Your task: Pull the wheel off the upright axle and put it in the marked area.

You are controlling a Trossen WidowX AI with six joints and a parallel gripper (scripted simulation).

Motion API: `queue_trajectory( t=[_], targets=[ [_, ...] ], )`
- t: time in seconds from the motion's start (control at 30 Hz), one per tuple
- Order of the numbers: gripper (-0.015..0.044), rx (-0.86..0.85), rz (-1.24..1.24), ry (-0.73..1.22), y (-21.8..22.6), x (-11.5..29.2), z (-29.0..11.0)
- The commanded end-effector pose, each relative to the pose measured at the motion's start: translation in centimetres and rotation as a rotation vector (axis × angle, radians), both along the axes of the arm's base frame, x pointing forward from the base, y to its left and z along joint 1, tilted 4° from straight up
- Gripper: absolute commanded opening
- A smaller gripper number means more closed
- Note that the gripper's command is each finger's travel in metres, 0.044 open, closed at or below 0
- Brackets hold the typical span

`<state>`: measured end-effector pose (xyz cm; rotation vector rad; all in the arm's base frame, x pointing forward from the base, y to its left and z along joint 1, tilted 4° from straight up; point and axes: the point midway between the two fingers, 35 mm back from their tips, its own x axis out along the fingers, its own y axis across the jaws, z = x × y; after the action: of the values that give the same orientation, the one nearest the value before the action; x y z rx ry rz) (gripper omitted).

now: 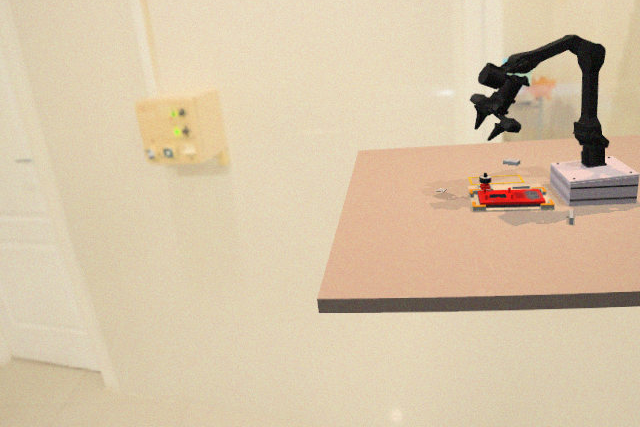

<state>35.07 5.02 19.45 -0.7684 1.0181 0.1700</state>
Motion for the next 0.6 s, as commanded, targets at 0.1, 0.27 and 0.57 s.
queue_trajectory(
  t=[0.1,0.27,0.57],
  targets=[
    [0.03,0.264,-0.396,0.244,-5.7,0.6,-6.9],
    [0.03,0.415,-0.637,0.37,-8.6,-0.1,-10.3],
    [0.03,0.415,-0.637,0.37,-9.0,-0.1,-10.3]
  ],
)
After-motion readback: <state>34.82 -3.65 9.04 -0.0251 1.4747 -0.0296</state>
